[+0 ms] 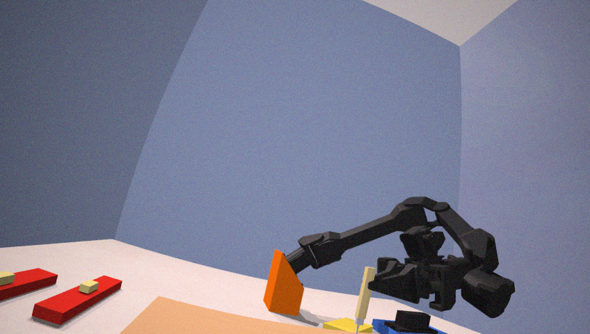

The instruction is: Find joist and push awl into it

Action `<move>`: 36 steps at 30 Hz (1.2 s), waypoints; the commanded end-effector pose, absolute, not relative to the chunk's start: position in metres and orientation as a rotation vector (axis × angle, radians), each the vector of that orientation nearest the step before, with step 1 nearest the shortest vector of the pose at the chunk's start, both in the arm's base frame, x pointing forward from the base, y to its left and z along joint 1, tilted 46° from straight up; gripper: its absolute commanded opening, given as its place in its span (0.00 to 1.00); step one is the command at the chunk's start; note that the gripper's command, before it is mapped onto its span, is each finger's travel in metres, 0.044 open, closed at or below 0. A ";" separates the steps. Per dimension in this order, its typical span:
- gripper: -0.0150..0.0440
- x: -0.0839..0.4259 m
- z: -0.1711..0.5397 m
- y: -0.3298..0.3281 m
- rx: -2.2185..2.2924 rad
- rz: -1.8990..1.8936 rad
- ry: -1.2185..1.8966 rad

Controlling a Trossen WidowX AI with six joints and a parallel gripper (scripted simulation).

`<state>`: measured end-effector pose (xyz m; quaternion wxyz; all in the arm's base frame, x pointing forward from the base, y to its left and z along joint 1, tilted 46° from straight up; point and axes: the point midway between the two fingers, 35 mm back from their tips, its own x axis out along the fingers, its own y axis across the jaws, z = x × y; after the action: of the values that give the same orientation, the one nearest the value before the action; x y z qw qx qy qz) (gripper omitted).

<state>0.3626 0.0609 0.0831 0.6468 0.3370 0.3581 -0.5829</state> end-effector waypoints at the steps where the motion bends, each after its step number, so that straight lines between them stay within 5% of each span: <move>1: 0.25 0.362 0.077 0.066 0.767 -1.329 0.814; 36: 0.25 0.361 0.071 0.072 0.767 -1.329 0.814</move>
<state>0.3615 0.0701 0.0727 0.6471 0.3354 0.3559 -0.5850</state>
